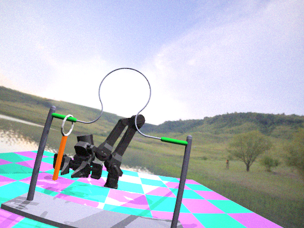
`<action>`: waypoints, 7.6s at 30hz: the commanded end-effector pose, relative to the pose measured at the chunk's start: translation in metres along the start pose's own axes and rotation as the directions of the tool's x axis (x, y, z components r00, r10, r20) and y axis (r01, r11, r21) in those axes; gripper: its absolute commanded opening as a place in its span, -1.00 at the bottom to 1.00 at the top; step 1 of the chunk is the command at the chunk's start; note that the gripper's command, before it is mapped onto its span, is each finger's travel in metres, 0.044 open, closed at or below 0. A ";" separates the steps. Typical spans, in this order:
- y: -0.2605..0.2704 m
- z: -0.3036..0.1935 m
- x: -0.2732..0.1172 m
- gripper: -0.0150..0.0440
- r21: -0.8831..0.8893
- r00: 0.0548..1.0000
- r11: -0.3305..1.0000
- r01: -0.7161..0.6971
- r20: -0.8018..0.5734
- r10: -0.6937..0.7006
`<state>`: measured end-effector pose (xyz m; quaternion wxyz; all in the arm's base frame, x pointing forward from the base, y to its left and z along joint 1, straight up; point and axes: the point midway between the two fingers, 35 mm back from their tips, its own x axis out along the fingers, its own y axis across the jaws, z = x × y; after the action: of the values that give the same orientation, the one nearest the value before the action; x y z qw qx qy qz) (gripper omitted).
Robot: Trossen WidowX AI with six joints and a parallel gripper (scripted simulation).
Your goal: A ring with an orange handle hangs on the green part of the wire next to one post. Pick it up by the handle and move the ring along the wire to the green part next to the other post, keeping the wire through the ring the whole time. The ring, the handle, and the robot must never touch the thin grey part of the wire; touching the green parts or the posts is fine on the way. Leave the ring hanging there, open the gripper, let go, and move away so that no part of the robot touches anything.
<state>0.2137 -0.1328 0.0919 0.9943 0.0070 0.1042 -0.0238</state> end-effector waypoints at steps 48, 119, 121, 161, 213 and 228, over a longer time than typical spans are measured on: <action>-0.002 0.037 0.077 0.05 -0.019 0.999 1.000 0.006 0.044 -0.005; 0.002 0.054 0.091 -1.00 -0.019 0.999 1.000 -0.002 0.047 0.003; 0.002 0.054 0.091 -1.00 -0.019 0.999 1.000 -0.002 0.047 0.003; 0.021 0.054 0.092 -1.00 -0.018 0.999 1.000 -0.008 0.044 0.009; 0.138 0.077 0.082 -1.00 0.488 0.990 0.861 -0.140 0.037 0.139; 0.176 0.108 0.046 -1.00 0.721 0.939 0.666 -0.193 -0.060 0.338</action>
<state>0.2949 0.0317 0.1779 0.9089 0.3764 0.1652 0.0696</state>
